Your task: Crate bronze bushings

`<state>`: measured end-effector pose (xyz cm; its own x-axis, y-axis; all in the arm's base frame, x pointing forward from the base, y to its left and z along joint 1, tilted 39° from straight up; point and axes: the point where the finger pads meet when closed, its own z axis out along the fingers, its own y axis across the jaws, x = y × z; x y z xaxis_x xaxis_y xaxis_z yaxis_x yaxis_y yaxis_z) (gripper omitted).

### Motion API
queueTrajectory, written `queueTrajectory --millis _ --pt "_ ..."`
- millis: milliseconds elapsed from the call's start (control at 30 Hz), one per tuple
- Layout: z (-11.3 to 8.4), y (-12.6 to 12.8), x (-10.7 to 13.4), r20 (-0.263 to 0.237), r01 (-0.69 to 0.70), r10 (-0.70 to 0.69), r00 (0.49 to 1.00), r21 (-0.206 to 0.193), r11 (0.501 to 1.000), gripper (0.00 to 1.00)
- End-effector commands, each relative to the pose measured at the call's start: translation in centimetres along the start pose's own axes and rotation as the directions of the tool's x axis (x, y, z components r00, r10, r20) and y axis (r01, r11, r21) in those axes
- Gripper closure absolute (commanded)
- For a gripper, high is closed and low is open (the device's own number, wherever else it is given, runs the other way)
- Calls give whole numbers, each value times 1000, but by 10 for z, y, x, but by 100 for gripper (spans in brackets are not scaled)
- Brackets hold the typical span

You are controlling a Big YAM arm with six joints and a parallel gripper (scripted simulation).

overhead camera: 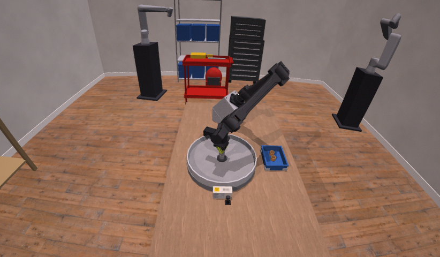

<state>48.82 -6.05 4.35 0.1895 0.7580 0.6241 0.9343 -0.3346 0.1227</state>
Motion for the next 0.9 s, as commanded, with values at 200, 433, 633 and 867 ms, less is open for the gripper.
queueTrajectory --millis 200,433,633,867 --pt "-23 22 14 7 35 -34 999 -59 998 100" --pt "-23 22 14 7 35 -34 999 -59 998 100" --pt "-23 22 14 7 35 -34 999 -59 998 100" --pt "-20 21 16 6 39 -38 999 -59 997 100"
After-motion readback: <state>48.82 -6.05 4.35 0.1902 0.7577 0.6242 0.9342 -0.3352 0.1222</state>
